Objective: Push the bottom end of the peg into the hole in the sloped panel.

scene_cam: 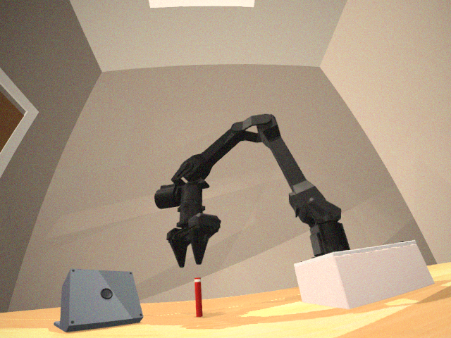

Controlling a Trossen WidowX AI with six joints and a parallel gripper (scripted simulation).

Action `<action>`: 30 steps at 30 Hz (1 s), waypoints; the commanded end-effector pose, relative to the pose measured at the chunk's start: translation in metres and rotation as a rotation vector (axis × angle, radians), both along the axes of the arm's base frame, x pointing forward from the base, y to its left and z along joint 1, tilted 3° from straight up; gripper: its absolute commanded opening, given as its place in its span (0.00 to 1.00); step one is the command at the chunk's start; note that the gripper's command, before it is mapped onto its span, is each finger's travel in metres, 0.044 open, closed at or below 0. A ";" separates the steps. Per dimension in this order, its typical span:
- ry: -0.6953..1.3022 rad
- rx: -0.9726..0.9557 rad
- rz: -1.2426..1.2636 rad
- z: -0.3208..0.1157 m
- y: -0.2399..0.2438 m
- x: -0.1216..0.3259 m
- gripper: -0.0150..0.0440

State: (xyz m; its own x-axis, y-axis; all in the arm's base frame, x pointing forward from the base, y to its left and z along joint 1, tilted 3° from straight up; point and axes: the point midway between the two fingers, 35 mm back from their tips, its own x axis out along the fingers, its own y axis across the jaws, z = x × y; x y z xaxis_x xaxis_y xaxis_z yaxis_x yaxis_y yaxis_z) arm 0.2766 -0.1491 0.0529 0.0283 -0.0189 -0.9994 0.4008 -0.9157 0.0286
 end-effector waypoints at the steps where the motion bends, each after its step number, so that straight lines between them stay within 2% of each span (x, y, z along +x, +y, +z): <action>1: 0.051 0.016 -0.087 -0.006 -0.002 -0.016 1.00; 30: 0.051 0.015 -0.087 -0.041 -0.004 -0.015 1.00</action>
State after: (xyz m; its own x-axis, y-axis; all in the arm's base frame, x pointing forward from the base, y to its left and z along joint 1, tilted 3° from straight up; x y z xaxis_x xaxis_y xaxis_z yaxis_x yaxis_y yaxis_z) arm 0.2632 -0.1531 0.0183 -0.0157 -0.0047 -0.9999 0.3250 -0.9457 -0.0006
